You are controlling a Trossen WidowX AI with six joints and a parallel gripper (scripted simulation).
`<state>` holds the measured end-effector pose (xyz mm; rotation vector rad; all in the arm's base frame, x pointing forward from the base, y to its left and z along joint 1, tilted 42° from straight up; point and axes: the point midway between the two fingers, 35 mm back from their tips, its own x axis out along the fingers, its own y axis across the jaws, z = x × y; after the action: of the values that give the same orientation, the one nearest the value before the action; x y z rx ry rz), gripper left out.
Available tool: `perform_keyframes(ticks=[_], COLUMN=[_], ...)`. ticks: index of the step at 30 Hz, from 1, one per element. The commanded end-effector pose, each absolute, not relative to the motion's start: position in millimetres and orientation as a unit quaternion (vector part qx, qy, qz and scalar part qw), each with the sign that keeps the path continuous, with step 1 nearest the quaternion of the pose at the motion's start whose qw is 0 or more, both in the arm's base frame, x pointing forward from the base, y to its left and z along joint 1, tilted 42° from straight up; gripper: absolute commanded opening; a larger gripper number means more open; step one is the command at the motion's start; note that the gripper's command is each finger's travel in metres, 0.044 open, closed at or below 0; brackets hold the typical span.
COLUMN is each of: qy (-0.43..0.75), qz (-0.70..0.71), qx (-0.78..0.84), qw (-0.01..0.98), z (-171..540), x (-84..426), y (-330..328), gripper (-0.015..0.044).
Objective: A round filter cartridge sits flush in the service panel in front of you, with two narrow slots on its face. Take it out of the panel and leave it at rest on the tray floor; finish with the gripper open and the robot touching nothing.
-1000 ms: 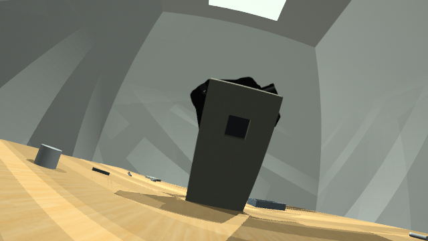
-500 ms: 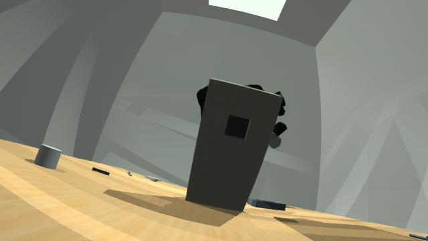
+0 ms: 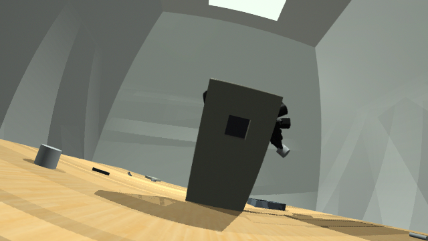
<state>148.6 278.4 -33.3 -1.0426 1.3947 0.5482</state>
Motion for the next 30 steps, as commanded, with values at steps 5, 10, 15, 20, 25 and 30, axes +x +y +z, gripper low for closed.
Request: perform_keyframes(ticks=[5,10,15,20,25,30], qy=[0.602,0.599,0.595,0.59,0.583,0.58], qz=[0.284,0.334,0.383,0.429,0.472,0.492], qx=[-0.458,-0.468,-0.477,-0.485,-0.493,-0.496], qw=[0.589,0.557,0.522,0.483,0.441,0.419], z=[-54.2,-80.7,-104.1,-124.1,-140.3,-147.0], x=[122.9,86.0,49.7,15.2,-16.7,-31.3], y=[283.1,281.3,273.2,259.1,239.7,228.3], gripper=[0.0,0.0,0.0,0.0,0.0,0.0])
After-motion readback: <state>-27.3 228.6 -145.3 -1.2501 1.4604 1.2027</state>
